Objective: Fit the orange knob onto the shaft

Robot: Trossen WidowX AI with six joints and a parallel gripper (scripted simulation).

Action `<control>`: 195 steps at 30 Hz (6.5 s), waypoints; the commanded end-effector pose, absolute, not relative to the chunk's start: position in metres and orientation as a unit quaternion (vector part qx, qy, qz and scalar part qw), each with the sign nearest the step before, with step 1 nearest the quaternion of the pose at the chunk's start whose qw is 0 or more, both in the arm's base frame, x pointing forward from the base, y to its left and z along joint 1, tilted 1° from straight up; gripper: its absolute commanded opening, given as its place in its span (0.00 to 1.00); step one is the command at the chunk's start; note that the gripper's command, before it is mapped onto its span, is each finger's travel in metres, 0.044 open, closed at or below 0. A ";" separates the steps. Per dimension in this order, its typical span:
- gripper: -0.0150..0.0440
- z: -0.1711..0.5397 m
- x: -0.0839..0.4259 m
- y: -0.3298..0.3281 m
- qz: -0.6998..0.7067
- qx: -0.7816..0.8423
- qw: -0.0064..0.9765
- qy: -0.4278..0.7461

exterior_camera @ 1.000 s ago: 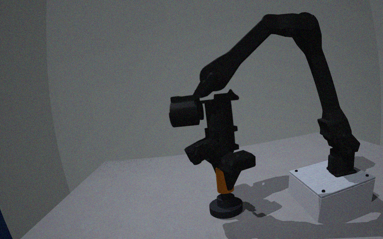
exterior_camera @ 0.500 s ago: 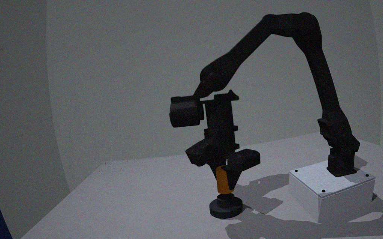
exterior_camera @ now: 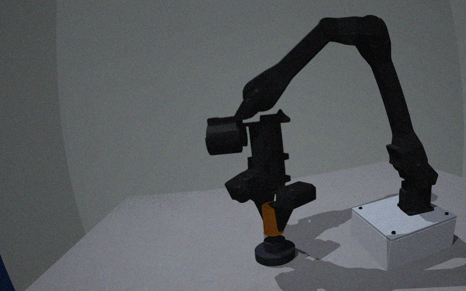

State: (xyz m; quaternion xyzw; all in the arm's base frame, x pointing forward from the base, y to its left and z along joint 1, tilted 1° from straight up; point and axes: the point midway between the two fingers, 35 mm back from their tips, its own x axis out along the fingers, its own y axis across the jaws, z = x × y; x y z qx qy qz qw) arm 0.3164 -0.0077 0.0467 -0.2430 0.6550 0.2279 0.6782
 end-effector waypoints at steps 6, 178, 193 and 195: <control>0.25 0.051 0.317 -0.007 0.270 -0.285 0.663 0.638; 0.25 0.045 0.318 -0.008 0.527 -0.551 0.465 0.450; 0.25 0.050 0.318 -0.008 0.526 -0.551 0.466 0.451; 0.25 0.052 0.319 -0.008 0.526 -0.551 0.466 0.451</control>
